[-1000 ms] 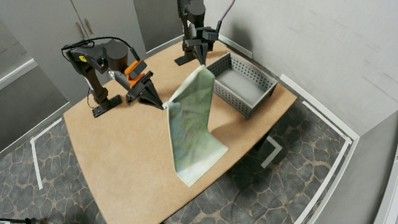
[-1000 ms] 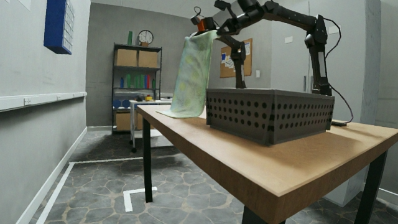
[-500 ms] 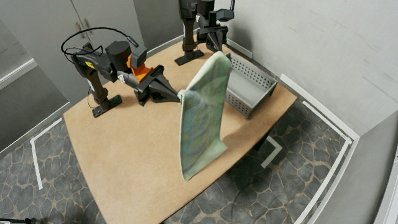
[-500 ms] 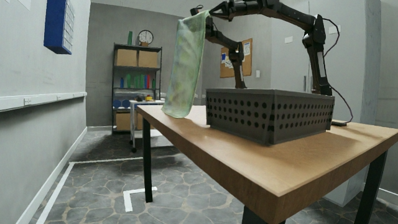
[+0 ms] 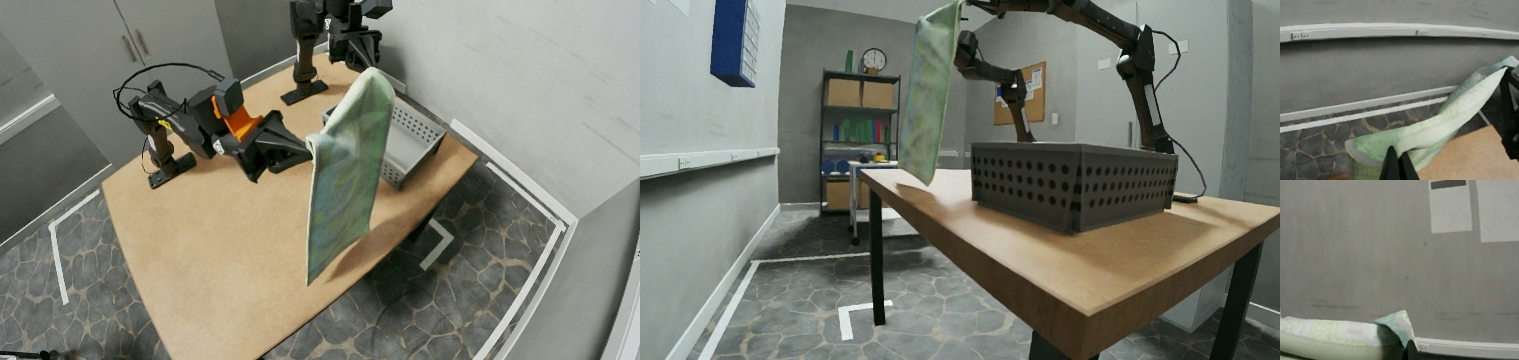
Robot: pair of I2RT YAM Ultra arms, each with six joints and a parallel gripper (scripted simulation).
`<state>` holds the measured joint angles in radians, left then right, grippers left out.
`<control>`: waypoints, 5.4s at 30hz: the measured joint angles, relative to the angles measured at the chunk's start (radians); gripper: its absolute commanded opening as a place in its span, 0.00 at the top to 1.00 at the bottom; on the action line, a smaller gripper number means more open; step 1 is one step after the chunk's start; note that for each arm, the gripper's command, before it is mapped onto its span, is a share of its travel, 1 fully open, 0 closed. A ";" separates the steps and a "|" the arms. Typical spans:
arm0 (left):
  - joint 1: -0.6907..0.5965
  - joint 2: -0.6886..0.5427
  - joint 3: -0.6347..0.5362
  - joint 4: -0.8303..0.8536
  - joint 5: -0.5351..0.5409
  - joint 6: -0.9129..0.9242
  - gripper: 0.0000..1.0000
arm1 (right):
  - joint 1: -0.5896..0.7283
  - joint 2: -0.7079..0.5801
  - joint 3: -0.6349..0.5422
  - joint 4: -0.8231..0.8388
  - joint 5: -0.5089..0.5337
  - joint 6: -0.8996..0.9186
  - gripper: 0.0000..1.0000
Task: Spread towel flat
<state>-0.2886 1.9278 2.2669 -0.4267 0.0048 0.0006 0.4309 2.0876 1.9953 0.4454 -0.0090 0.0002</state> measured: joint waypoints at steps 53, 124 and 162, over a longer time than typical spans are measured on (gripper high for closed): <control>0.005 -0.060 -0.245 0.195 0.000 0.000 1.00 | 0.002 0.040 -0.006 0.022 0.000 0.000 1.00; -0.102 0.041 -0.345 0.524 -0.003 0.000 1.00 | -0.116 -0.106 -0.084 -0.253 -0.003 0.000 1.00; -0.282 -0.054 -0.329 -0.328 -0.006 -0.001 1.00 | -0.131 -0.277 -0.075 -1.333 0.007 0.000 1.00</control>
<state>-0.5701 1.8740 1.9377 -0.7547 -0.0017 -0.0002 0.3000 1.8107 1.9202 -0.8879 -0.0021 0.0002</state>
